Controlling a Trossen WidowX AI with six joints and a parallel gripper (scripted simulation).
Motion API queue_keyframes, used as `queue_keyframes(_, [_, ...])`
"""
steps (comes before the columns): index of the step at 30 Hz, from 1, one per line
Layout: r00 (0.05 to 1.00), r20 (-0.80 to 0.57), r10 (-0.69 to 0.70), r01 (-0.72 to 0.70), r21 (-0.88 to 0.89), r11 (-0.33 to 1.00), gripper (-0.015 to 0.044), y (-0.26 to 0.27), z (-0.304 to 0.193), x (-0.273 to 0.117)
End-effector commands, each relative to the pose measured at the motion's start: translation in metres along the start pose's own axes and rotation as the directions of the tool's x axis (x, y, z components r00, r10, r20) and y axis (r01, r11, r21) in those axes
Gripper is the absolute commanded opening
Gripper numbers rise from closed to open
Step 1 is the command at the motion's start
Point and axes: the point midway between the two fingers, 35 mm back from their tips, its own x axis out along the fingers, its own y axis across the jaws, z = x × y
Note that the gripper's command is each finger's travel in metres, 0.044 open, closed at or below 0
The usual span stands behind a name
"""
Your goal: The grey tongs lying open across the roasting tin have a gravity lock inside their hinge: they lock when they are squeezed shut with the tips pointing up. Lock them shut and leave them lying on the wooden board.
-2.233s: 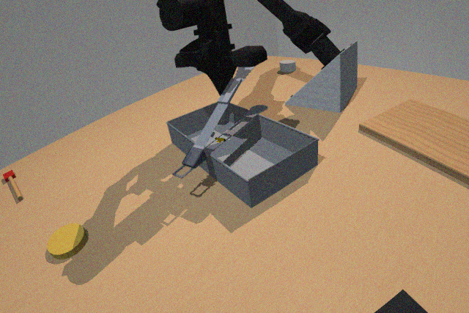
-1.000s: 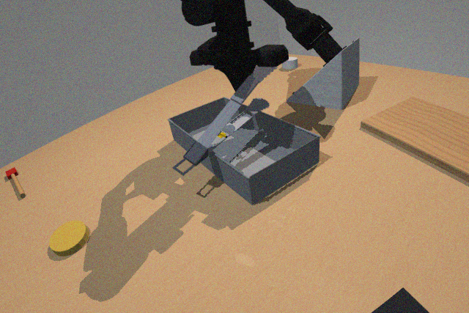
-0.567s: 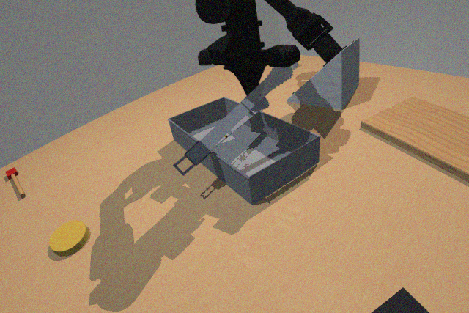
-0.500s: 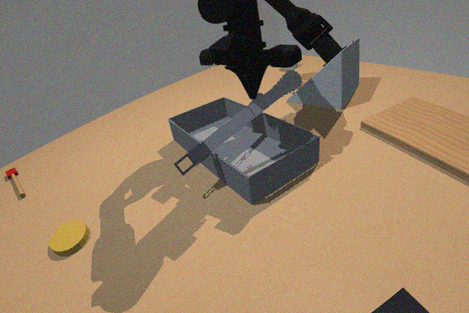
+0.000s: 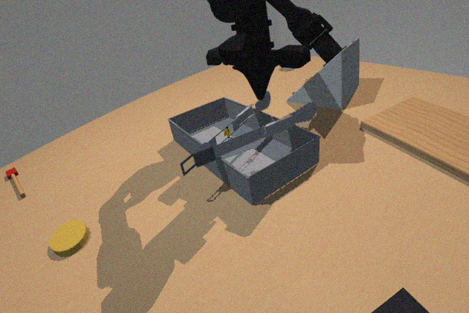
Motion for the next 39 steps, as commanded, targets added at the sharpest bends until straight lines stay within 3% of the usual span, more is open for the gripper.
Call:
queue_keyframes(1, [1.0,0.001,0.0,0.0,0.001,1.0,-0.015,0.0,0.0,0.0])
queue_keyframes(19, [1.0,0.001,0.0,0.0,0.001,1.0,-0.015,0.0,0.0,0.0])
queue_keyframes(23, [1.0,0.0,0.006,-0.006,0.0,1.0,-0.0045,0.001,0.003,-0.021])
queue_keyframes(30, [1.0,-0.007,0.008,-0.008,-0.001,1.0,0.0139,0.003,-0.001,-0.096])
queue_keyframes(39, [1.0,0.017,0.011,-0.011,0.001,1.0,0.0375,0.004,0.004,-0.089])
